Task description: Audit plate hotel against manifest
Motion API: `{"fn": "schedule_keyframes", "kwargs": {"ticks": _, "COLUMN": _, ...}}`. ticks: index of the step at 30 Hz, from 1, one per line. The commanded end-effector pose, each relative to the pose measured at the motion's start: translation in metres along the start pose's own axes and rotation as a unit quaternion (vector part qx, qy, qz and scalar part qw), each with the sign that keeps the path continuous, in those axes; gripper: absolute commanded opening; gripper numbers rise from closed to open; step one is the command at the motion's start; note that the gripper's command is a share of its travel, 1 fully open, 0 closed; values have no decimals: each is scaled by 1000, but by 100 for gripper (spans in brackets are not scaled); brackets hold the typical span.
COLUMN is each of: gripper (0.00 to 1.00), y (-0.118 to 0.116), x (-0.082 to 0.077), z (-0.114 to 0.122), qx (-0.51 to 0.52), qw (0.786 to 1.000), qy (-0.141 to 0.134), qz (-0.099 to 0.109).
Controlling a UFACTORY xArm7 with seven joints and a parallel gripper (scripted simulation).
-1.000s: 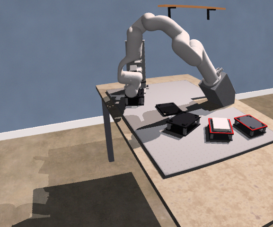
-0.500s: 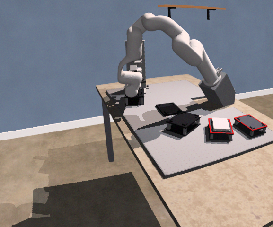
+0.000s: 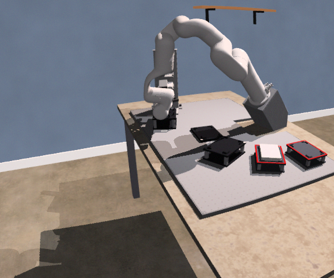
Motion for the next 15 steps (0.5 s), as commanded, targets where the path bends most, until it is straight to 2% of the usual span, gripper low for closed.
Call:
{"fn": "schedule_keyframes", "kwargs": {"ticks": 1, "gripper": 100, "y": -1, "x": -6, "z": -1, "qx": 1, "qw": 1000, "qy": 1, "qz": 0}}
{"fn": "schedule_keyframes", "kwargs": {"ticks": 15, "gripper": 100, "y": -1, "x": -26, "z": -1, "qx": 1, "qw": 1000, "qy": 0, "qz": 0}}
Point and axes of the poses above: the point where the finger pads meet when closed, its own x axis out along the fingers, its own y axis across the jaws, z = x × y, the point moved 6 cm from there along -x, back along the fingers, and after that the axes turned 10 degrees about -x, right-handed, at the moved point
